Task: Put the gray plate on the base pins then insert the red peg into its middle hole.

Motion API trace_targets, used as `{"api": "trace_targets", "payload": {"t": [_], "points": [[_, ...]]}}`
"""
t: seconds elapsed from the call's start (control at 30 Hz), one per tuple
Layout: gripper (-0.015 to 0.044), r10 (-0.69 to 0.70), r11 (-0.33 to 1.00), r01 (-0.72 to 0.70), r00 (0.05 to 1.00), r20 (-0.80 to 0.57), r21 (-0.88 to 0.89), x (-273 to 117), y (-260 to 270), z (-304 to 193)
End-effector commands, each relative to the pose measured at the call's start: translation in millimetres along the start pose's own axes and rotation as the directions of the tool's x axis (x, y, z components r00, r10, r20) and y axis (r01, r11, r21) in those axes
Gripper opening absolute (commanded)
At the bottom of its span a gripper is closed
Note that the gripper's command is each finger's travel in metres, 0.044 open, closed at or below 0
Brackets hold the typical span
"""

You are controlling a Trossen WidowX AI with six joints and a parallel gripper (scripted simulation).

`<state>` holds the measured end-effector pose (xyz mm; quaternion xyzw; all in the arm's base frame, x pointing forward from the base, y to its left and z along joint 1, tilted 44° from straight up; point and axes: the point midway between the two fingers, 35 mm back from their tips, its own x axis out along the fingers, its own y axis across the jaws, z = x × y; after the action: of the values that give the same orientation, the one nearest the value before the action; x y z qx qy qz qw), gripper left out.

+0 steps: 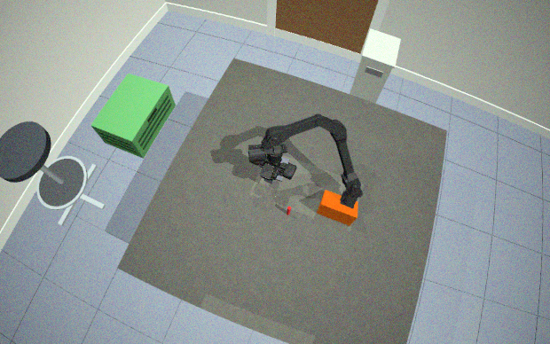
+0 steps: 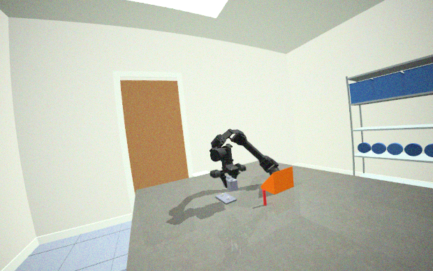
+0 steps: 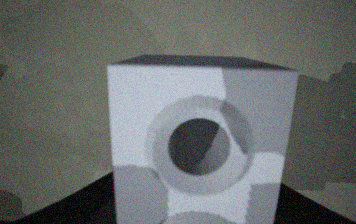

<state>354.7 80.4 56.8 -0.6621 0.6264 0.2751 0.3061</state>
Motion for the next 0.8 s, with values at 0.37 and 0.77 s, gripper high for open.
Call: {"api": "trace_targets", "payload": {"t": [0.37, 0.77], "points": [[0.0, -0.001, 0.998, 0.001, 1.0, -0.008, -0.065, 20, -3, -42], [0.0, -0.001, 0.992, -0.002, 1.0, -0.028, -0.127, 35, -2, -74]]}}
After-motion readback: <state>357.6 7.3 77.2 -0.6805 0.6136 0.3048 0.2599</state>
